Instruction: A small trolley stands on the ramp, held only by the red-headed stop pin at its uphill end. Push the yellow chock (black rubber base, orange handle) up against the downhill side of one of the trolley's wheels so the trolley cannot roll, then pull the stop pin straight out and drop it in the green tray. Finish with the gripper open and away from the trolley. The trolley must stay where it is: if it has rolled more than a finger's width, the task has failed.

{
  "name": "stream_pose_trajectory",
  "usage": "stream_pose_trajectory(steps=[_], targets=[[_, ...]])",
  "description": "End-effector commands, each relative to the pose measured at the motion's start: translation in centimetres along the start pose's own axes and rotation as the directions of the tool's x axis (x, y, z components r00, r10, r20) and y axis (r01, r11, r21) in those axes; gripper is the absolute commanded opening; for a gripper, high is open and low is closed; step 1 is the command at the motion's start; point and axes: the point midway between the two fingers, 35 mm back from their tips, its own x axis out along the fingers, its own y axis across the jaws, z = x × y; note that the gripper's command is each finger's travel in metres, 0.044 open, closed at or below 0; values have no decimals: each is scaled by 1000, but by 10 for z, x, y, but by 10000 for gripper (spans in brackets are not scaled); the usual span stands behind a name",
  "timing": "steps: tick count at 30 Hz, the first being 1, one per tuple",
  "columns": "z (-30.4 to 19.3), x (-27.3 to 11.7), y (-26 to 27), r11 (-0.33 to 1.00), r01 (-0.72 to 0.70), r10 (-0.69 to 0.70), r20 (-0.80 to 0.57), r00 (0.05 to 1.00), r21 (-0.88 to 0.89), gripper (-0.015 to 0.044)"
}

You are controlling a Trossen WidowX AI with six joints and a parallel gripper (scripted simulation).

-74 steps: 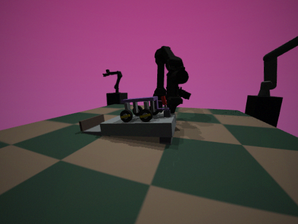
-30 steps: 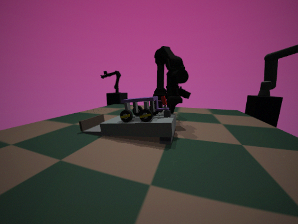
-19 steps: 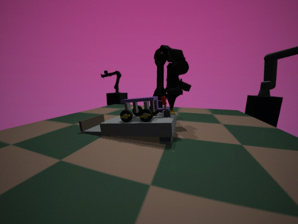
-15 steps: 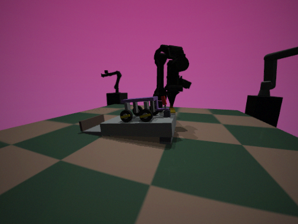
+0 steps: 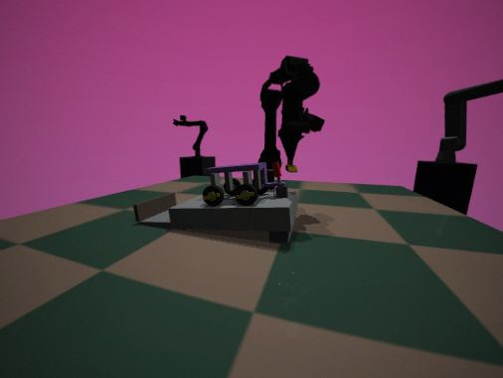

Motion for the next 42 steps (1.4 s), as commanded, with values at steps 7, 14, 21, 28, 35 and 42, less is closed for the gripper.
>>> stream_pose_trajectory(steps=[7, 14, 21, 28, 35, 42], targets=[[-1, -15, -3, 1000, 2, -2, -3, 1000, -5, 0], [-1, -15, -3, 990, 3, -3, -3, 1000, 138, 0], [-1, -15, -3, 930, 4, -4, -2, 1000, 367, 0], [-1, -15, -3, 819, 5, -5, -2, 1000, 574, 0], [-1, -15, -3, 662, 5, -6, -1, 1000, 749, 0], [-1, -15, -3, 469, 4, -7, -1, 1000, 883, 0]])
